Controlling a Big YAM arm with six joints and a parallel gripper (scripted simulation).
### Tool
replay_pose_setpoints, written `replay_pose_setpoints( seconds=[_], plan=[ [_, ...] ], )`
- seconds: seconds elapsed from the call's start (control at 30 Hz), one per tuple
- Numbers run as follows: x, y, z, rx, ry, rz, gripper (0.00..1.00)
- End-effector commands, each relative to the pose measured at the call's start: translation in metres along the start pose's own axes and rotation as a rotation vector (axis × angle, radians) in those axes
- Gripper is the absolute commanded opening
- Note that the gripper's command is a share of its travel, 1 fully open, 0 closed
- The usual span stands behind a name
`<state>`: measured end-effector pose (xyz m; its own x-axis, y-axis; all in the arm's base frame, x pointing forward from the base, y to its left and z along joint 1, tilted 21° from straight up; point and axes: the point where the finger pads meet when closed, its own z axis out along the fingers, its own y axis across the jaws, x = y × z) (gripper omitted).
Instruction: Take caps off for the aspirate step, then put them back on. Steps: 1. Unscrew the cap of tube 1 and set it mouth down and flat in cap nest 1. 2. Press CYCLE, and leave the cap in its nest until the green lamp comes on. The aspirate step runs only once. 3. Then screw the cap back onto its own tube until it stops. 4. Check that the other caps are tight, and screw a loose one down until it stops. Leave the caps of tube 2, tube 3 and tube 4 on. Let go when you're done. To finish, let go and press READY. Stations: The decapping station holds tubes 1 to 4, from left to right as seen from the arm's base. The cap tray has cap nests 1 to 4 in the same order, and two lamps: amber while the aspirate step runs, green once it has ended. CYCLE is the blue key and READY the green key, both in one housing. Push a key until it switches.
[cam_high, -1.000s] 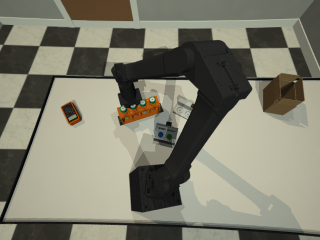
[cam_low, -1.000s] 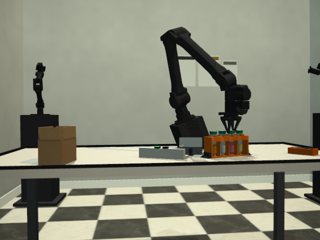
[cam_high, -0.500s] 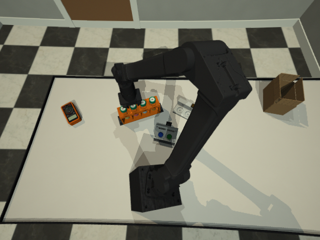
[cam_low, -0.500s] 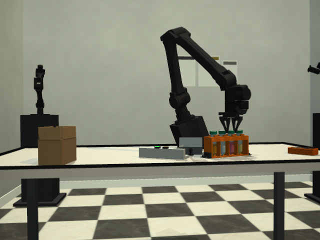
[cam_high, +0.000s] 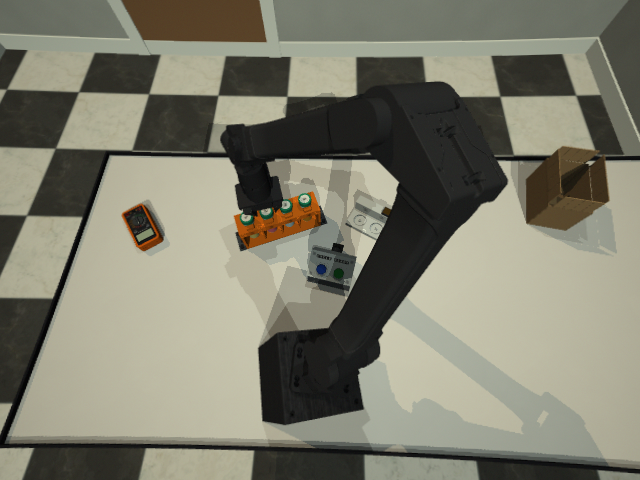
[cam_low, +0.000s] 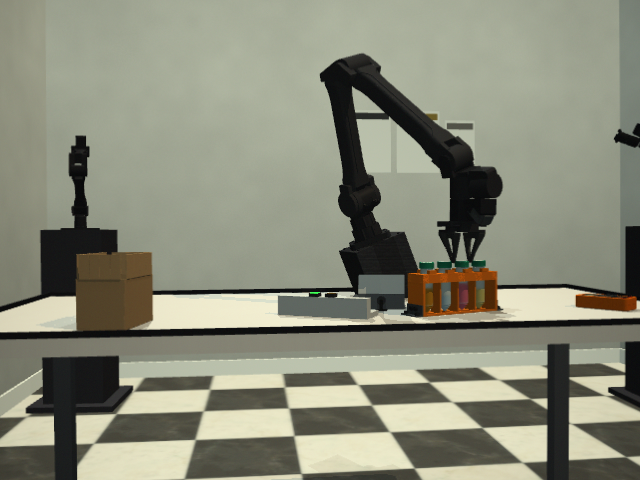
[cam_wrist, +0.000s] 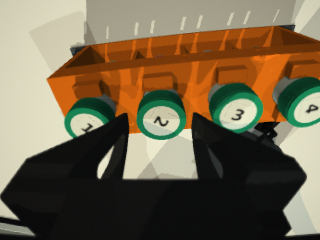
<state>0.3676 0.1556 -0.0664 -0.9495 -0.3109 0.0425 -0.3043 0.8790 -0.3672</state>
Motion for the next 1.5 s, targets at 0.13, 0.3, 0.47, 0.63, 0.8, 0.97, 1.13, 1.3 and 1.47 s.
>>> replay_pose_setpoints(
  seconds=[0.13, 0.3, 0.47, 0.63, 0.8, 0.97, 1.13, 1.3, 1.47],
  plan=[
    [-0.024, 0.004, -0.052, -0.020, -0.068, 0.023, 0.49],
    [-0.023, 0.003, -0.060, -0.020, -0.065, 0.025, 0.49],
    [-0.005, -0.034, -0.043, -0.001, -0.016, -0.238, 0.49],
    [-0.024, -0.061, -0.051, -0.004, -0.057, -0.336, 0.49],
    [-0.024, -0.049, -0.056, -0.002, -0.068, -0.364, 0.49],
    [-0.011, -0.055, -0.028, -0.005, -0.011, -0.353, 0.49],
    [-0.008, -0.055, -0.012, -0.003, -0.005, -0.356, 0.49],
    [-0.008, -0.055, 0.003, -0.002, -0.005, -0.356, 0.49],
    [-0.037, -0.053, -0.023, 0.005, -0.089, -0.347, 0.49]
  ],
)
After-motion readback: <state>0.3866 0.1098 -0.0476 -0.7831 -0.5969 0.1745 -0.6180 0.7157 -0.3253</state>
